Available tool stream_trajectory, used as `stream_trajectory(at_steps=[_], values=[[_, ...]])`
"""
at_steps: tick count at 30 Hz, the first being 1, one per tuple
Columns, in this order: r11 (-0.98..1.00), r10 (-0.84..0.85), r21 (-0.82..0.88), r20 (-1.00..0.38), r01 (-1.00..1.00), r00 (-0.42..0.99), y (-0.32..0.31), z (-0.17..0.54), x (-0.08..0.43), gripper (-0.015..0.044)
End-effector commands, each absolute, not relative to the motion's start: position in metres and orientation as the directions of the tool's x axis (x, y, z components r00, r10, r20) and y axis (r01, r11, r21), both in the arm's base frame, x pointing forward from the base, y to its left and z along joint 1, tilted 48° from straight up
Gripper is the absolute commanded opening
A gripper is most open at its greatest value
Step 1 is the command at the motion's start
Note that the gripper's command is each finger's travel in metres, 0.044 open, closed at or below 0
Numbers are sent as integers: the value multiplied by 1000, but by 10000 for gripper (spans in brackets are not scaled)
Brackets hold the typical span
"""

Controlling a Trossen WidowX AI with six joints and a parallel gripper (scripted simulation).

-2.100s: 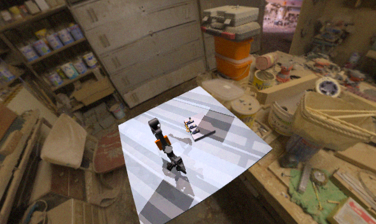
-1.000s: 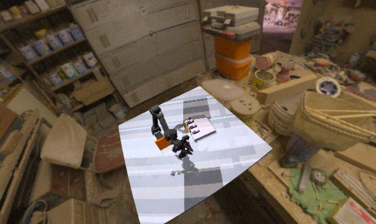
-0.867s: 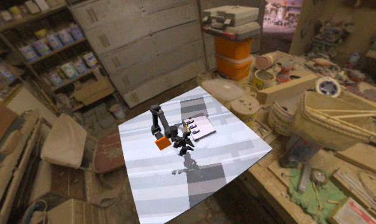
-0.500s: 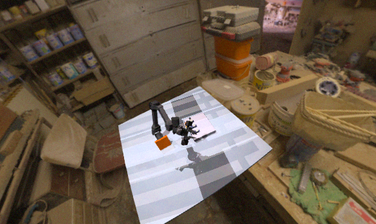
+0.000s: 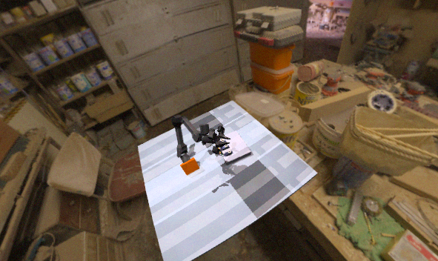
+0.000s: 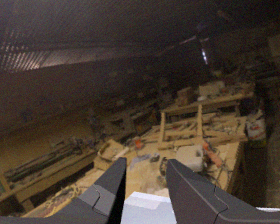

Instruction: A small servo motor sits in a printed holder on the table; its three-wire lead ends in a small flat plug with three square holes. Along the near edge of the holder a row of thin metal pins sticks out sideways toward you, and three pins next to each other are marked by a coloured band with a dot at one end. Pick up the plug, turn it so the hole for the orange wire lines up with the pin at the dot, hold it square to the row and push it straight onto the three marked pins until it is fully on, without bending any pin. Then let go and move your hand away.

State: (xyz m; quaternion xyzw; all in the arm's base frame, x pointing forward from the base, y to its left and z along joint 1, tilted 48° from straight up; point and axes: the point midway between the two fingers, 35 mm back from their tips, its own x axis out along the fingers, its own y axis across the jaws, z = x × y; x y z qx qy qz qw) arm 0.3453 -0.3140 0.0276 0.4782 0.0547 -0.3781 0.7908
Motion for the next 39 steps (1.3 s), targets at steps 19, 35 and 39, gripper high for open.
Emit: stream_trajectory(at_steps=[19,35,39], values=[[656,-417,553,-301,513,858,-215,142,392,115],[866,-284,375,-178,332,942,-131,219,391,115],[902,-249,325,-145,284,958,-111,237,386,115]])
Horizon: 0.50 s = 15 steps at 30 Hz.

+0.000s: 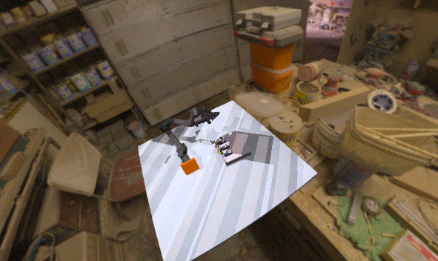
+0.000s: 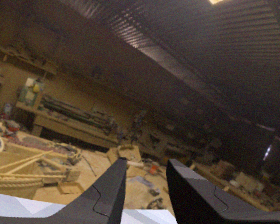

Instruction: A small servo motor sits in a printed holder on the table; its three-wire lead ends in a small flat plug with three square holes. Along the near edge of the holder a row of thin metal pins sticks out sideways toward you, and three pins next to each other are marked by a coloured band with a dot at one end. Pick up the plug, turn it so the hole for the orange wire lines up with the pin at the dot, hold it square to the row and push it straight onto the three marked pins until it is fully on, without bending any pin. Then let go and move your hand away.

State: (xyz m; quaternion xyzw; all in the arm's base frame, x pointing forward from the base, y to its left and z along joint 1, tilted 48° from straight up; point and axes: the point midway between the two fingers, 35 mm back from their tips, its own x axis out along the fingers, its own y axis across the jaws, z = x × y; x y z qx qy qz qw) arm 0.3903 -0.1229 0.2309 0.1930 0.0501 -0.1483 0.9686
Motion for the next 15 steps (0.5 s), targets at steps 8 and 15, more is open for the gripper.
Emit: stream_trajectory(at_steps=[8,15], values=[[957,-172,223,-80,185,982,-71,270,370,115],[986,-102,131,-22,104,995,-39,296,351,115]])
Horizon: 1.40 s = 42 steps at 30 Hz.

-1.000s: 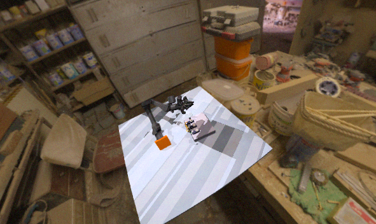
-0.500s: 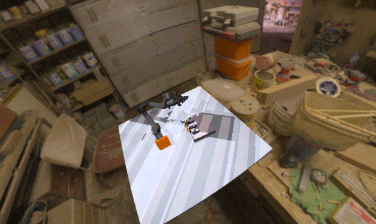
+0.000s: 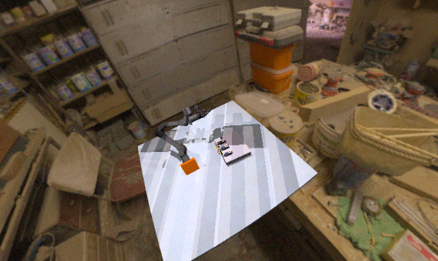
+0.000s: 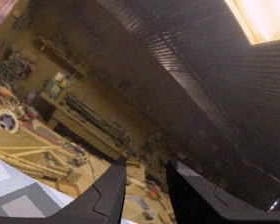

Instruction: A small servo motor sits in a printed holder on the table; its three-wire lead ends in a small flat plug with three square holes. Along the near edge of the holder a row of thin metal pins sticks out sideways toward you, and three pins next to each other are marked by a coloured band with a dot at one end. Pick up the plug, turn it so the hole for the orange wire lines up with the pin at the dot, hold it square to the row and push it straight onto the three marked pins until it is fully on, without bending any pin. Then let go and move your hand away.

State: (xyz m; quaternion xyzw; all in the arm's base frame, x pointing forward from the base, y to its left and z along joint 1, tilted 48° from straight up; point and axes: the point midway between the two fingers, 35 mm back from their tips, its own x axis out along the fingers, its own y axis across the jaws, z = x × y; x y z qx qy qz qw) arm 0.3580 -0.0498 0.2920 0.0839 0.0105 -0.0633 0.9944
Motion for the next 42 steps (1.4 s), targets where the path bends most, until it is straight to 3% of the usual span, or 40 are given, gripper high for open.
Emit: stream_trajectory(at_steps=[1,11,28,42], values=[[989,-92,118,-14,93,996,-35,300,347,115],[1000,12,-22,37,-11,999,2,324,319,115],[894,227,-290,-366,-342,903,37,257,370,115],[652,410,-291,-641,-700,649,69,192,390,115]])
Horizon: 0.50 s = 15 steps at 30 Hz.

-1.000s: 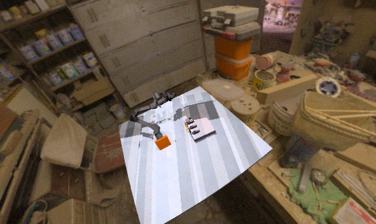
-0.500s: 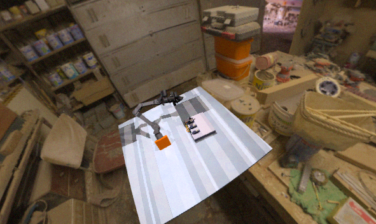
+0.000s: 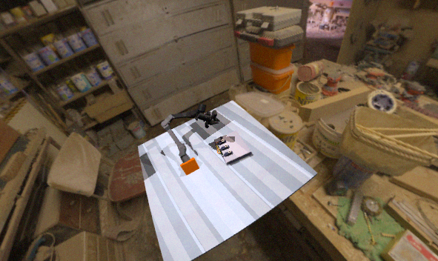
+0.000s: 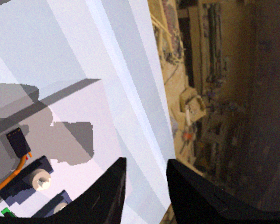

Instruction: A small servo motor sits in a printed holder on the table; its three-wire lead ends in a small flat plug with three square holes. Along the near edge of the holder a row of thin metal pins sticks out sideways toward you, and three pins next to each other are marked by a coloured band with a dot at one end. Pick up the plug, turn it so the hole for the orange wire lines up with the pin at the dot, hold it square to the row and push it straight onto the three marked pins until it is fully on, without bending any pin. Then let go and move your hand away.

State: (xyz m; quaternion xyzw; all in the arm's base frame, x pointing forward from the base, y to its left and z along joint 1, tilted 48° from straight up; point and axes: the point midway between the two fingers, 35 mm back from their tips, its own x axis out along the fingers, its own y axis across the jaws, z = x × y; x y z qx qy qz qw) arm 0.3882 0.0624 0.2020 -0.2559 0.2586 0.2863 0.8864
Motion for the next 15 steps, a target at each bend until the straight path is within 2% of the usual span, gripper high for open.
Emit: stream_trajectory(at_steps=[1,15], values=[[630,423,-283,-656,-723,625,71,187,391,115],[272,600,-88,-763,-958,240,104,126,389,115]])
